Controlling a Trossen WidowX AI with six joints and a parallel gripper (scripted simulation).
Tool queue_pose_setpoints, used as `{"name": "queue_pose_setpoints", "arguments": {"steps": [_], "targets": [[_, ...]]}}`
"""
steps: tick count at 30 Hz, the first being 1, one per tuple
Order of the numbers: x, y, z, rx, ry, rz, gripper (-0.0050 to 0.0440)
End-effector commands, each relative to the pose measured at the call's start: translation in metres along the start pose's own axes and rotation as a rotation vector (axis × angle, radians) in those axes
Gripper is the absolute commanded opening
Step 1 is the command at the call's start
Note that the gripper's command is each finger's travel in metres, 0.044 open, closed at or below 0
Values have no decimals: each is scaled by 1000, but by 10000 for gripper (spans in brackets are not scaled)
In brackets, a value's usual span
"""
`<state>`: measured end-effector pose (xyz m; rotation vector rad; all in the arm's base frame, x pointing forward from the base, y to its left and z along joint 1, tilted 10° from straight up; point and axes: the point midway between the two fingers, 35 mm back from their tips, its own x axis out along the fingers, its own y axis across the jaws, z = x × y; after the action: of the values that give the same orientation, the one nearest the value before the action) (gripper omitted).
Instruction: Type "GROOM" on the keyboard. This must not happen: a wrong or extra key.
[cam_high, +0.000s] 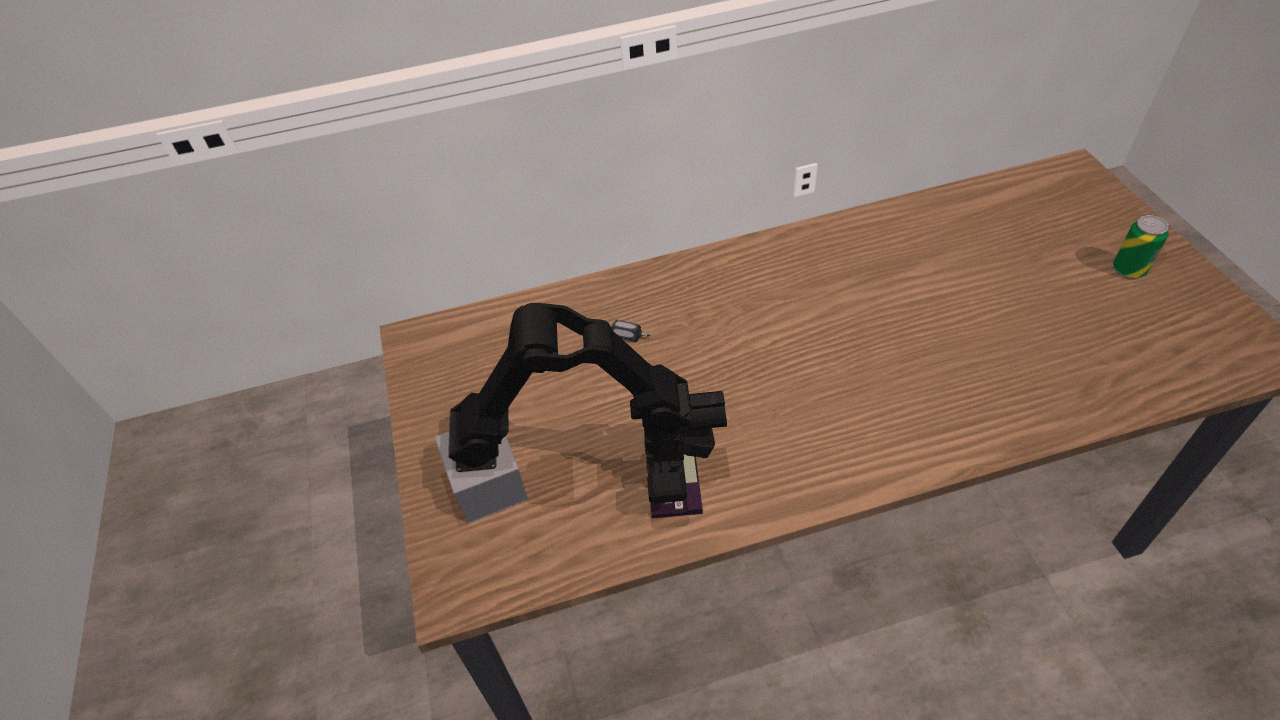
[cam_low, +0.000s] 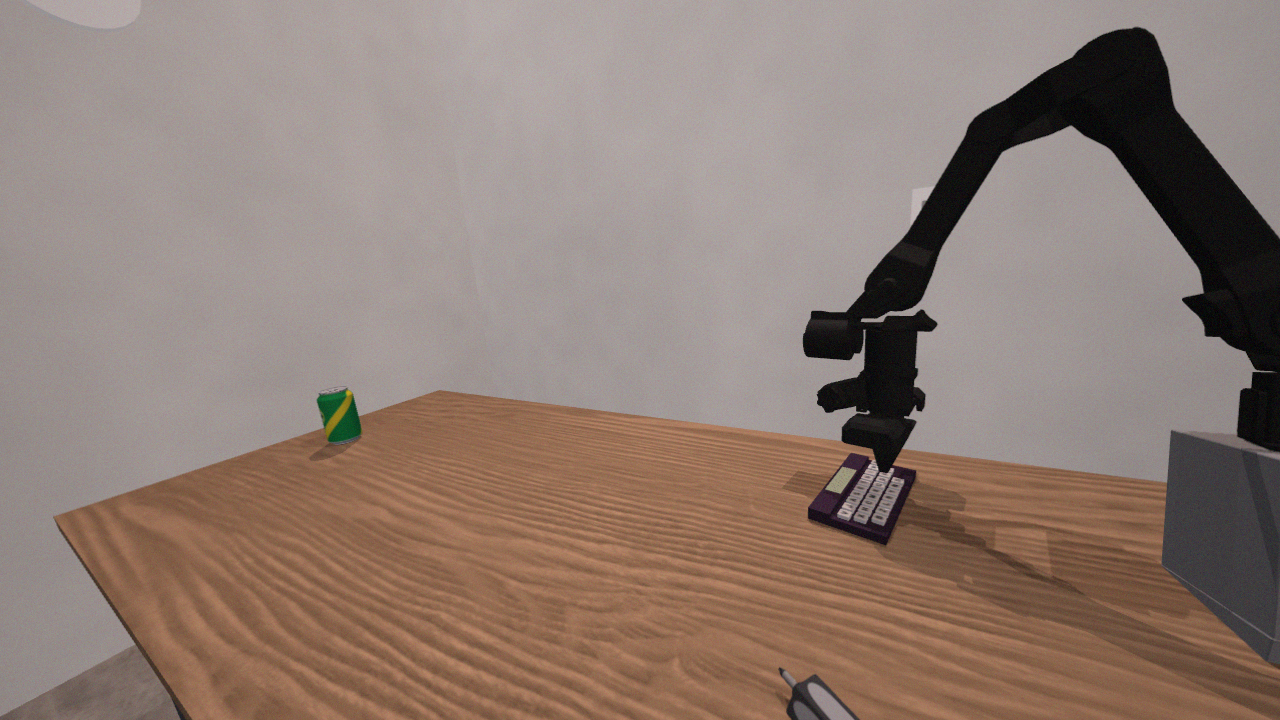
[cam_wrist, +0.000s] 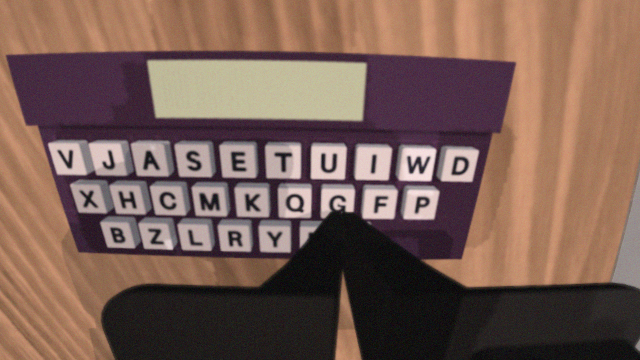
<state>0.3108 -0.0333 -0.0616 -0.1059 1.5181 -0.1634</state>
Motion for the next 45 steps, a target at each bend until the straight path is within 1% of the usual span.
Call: {"name": "queue_pose_setpoints", "arguments": {"steps": [1, 12, 16, 28, 44, 45], "targets": [[3, 0, 4, 0, -14, 5, -50], [15, 0, 1, -1, -8, 5, -50], [11, 0, 6, 2, -25, 5, -50], [10, -1, 7, 4, -28, 2, -50], [16, 0, 3, 1, -11, 5, -50], [12, 0, 6, 3, -25, 5, -50]]}}
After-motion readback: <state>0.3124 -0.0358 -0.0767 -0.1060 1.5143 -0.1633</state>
